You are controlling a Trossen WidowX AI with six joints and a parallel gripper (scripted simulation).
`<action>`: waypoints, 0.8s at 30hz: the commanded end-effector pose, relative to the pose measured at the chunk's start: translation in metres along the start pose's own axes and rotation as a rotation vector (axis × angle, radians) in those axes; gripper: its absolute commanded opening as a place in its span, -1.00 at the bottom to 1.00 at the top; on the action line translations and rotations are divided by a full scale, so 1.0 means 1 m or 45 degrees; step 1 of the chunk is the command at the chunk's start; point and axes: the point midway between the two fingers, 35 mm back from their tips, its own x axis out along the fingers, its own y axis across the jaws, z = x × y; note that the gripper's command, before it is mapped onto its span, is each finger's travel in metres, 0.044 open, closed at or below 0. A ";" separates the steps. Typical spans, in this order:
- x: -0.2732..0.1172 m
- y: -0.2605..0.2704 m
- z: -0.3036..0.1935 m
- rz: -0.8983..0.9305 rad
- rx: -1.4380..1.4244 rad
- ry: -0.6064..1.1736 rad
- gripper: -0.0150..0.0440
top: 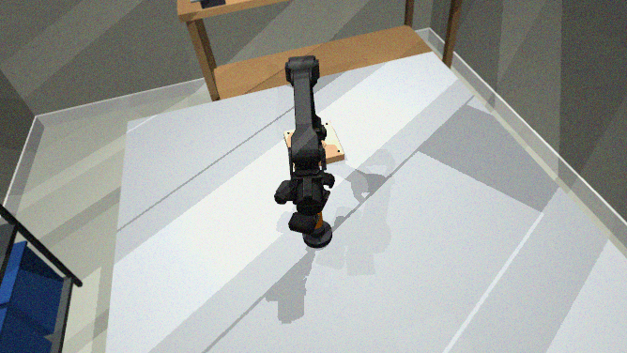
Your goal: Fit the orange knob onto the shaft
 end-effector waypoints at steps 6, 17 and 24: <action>-0.002 0.002 0.000 0.005 0.267 0.002 -0.49; 0.001 0.001 0.000 0.005 0.267 0.002 -0.49; 0.003 0.001 0.000 0.005 0.267 0.002 -0.49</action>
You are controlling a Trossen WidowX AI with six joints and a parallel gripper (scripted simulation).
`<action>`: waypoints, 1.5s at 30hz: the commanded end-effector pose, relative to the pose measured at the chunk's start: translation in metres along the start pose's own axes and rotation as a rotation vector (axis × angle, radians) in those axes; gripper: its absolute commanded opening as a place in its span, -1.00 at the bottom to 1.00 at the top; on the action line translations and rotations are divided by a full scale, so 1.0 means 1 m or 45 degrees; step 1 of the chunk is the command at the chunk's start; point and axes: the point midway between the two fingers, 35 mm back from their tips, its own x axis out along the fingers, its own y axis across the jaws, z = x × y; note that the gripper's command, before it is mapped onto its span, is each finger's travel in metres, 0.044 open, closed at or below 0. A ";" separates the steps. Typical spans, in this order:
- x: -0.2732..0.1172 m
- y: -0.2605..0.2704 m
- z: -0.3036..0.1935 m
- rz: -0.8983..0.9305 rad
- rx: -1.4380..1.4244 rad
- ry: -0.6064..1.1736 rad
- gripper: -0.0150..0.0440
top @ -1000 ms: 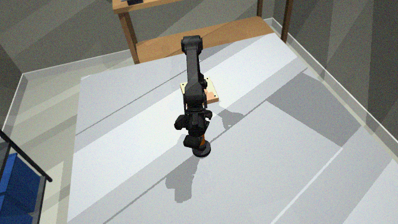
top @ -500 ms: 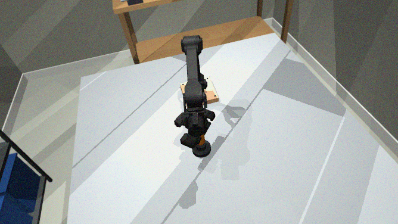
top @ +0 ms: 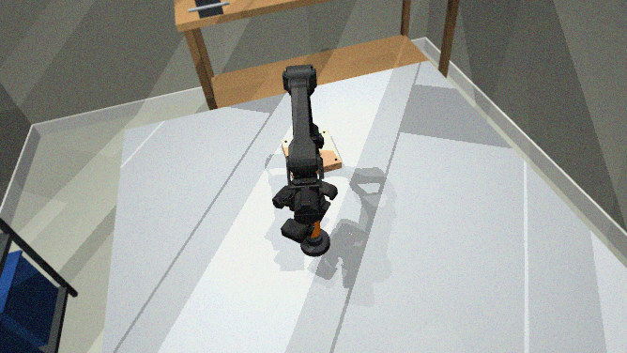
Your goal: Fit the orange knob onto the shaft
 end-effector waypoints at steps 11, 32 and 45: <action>0.003 0.000 0.000 0.003 0.000 0.001 -0.49; 0.017 0.000 0.000 0.003 0.000 0.001 -0.49; 0.016 0.000 0.000 0.002 -0.001 0.001 -0.22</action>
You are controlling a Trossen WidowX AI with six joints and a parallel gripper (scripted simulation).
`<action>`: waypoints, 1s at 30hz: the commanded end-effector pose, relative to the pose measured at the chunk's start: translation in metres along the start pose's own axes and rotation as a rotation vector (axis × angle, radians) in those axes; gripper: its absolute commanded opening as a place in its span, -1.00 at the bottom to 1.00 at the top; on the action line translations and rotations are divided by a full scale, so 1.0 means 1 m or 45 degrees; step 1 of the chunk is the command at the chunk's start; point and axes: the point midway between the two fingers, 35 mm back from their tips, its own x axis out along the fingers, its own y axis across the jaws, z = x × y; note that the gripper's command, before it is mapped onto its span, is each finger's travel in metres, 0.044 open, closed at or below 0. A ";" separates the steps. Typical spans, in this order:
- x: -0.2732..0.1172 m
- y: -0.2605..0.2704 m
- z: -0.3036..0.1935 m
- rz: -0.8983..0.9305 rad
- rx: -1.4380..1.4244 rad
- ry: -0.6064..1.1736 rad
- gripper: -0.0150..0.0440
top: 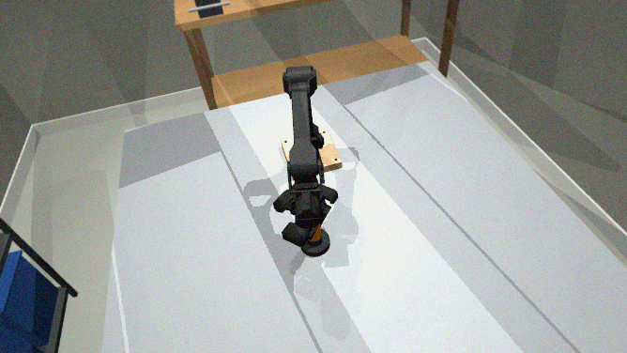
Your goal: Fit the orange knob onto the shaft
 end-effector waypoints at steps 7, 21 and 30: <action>0.000 0.000 0.000 0.000 0.000 0.000 0.40; 0.000 0.000 0.000 0.000 0.000 0.000 1.00; -0.087 0.001 -0.001 0.002 0.000 0.001 1.00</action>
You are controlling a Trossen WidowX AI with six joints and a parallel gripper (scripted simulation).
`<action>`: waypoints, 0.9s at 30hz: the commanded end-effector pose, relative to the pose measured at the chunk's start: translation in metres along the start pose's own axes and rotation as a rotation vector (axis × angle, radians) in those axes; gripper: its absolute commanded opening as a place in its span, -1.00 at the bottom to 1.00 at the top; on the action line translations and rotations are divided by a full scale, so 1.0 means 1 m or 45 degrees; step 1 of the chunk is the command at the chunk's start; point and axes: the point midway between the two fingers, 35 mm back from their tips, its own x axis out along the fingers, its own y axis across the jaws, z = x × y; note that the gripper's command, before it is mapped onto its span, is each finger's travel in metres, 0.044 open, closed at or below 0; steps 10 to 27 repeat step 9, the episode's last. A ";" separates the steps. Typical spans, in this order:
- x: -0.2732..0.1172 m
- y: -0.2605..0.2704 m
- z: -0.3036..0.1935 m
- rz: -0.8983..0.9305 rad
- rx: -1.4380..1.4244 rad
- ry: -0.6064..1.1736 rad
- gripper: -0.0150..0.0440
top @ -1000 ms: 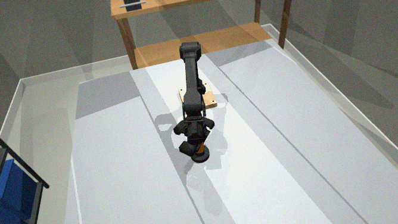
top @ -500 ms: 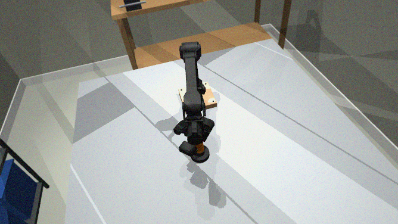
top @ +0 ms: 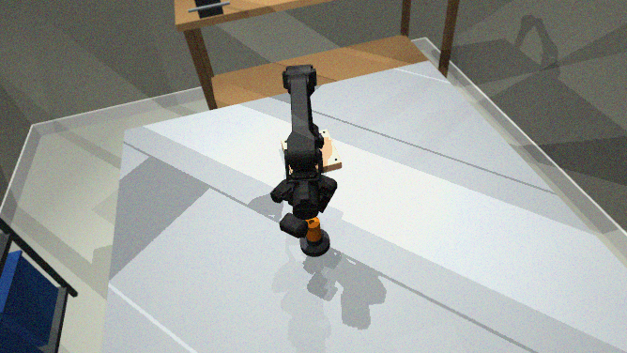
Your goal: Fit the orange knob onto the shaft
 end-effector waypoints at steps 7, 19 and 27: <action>-0.053 0.000 0.000 0.020 -0.003 0.013 1.00; -0.053 0.000 0.000 0.020 -0.003 0.013 1.00; -0.053 0.000 0.000 0.020 -0.003 0.013 1.00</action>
